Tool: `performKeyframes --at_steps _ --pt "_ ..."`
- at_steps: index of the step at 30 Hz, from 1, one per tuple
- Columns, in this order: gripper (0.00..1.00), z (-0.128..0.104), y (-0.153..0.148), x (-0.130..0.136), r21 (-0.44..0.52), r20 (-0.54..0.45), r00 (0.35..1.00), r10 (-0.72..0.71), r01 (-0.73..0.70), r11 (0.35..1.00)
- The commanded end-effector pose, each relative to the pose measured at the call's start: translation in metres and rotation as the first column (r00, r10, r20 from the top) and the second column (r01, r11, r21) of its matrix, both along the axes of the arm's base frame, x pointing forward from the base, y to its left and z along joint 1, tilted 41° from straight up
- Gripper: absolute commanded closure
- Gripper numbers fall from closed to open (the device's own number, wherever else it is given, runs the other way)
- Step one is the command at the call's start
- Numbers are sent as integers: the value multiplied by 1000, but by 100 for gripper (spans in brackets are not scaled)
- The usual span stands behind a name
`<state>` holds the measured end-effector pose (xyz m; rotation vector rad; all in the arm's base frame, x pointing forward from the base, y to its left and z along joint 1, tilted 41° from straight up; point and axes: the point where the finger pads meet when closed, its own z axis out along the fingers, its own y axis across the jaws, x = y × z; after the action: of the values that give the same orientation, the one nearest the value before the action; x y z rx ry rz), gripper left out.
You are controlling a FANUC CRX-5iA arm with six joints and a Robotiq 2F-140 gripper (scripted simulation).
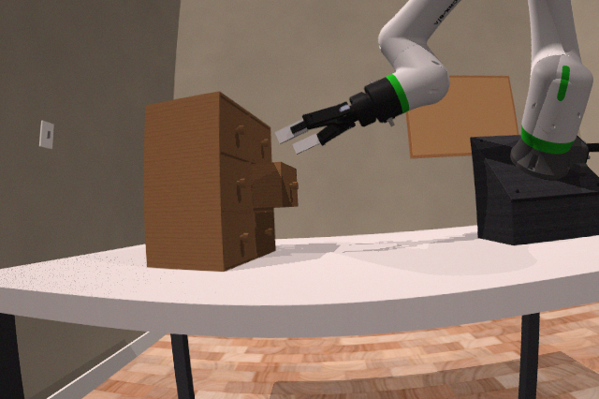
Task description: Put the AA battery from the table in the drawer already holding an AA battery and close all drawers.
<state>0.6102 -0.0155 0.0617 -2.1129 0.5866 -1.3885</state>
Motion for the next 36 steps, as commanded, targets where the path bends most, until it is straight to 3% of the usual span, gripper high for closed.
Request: performKeyframes --at_steps 1,17,28,36 --pt "0 1 0 -17 0 -1 1000 1 -1 1000" --pt "0 11 -1 -106 0 -1 1000 1 -1 1000" --pt "0 15 -1 -139 0 -1 1000 1 -1 1000" --pt "0 16 -1 -148 0 -1 1000 1 -1 1000"
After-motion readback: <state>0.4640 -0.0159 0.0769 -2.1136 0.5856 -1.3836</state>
